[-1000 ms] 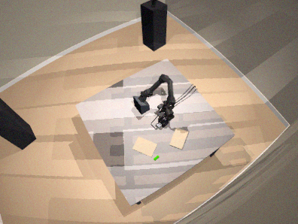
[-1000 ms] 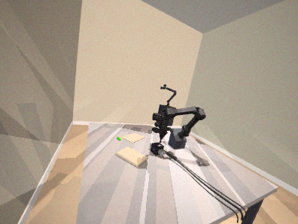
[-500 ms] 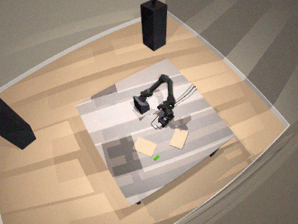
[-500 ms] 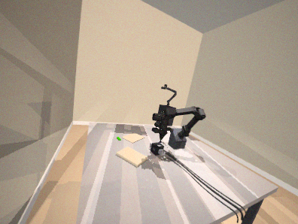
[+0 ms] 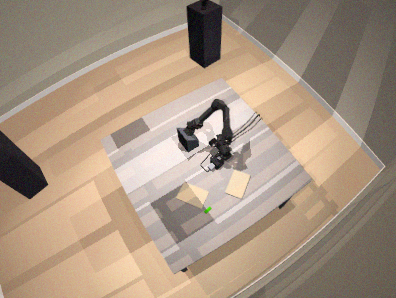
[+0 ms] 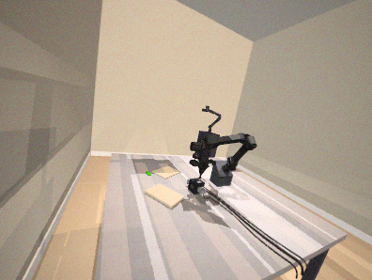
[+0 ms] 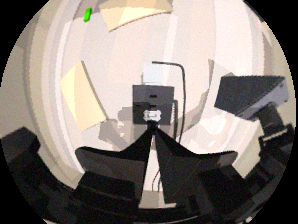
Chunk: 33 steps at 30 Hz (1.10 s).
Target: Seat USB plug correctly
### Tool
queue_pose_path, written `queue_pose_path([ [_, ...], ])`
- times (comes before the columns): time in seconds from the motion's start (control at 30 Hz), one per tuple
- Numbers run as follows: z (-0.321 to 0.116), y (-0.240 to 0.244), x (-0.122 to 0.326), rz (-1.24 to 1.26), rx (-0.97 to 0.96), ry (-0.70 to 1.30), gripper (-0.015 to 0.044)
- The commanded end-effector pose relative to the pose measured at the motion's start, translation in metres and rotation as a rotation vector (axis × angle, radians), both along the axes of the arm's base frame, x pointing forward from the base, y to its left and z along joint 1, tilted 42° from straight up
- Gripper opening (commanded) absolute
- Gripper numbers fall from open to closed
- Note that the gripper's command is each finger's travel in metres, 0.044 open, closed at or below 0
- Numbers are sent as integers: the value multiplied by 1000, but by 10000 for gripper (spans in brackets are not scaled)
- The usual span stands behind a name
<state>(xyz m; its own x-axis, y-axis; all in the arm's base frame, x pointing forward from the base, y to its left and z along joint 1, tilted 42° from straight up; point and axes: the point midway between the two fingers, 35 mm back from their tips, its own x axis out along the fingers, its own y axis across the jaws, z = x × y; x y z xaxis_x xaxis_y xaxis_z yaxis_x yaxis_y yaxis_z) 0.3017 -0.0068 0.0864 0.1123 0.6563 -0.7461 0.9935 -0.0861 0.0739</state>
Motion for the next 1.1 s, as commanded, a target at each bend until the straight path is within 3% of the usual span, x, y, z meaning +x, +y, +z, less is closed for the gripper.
queue_pose_path([
  [0.0, -1, 0, 0, 4, 0, -4, 0],
  [1.07, -5, 1, 0, 20, -2, -18, 0],
])
